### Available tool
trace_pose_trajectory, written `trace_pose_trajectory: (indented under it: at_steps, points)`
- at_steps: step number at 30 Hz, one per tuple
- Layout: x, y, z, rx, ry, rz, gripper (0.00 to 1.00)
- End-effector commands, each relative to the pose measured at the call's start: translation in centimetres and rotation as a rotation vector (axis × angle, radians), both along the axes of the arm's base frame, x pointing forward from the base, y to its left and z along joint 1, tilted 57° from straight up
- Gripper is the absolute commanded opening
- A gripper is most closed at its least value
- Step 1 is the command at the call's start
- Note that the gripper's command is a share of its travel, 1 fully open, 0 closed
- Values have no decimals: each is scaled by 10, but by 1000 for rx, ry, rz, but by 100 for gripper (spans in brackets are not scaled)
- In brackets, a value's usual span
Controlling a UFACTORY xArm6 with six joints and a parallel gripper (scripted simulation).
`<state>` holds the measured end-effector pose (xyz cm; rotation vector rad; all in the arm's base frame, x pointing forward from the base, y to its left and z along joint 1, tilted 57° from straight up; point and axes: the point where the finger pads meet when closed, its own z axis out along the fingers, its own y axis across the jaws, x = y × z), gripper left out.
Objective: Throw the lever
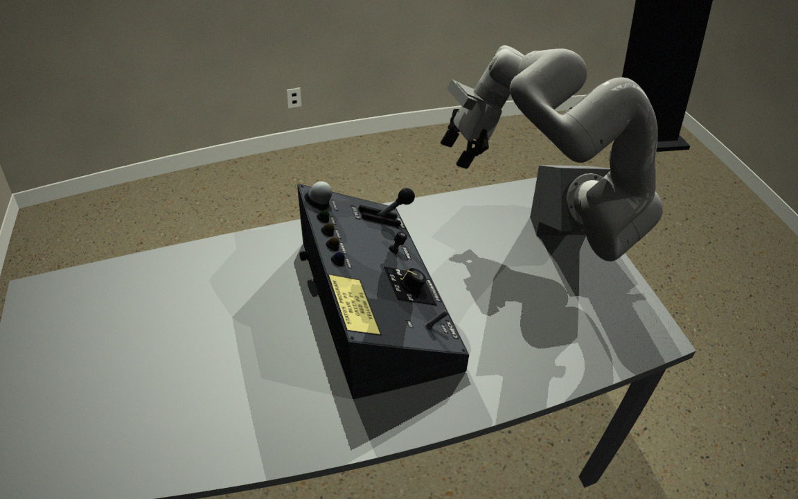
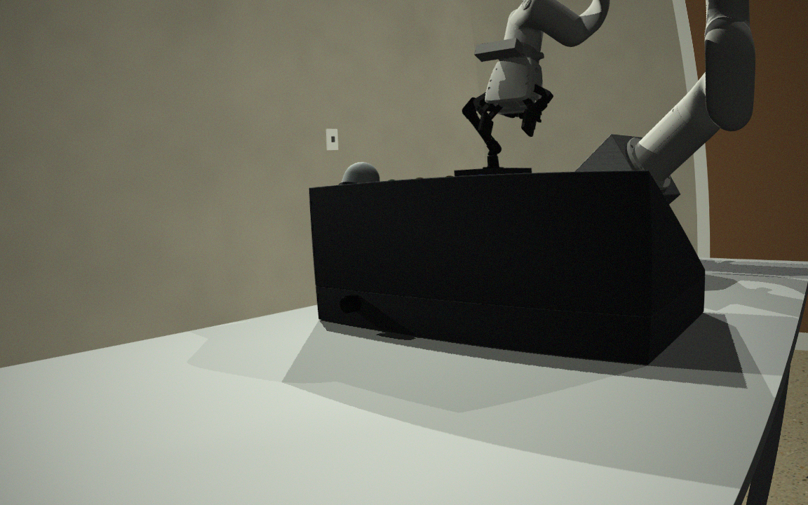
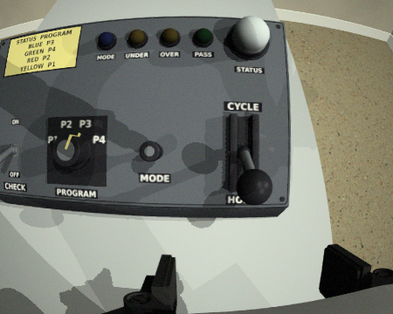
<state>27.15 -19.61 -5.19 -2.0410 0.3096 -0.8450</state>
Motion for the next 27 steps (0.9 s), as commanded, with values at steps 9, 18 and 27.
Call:
trace_pose_trajectory:
  at_steps: [9, 18, 27]
  points:
    - [-7, -8, 4, -3, -1, -1, 100]
    - [56, -13, -11, 3, 11, -8, 100]
    - [100, -9, -21, 10, 16, -13, 100]
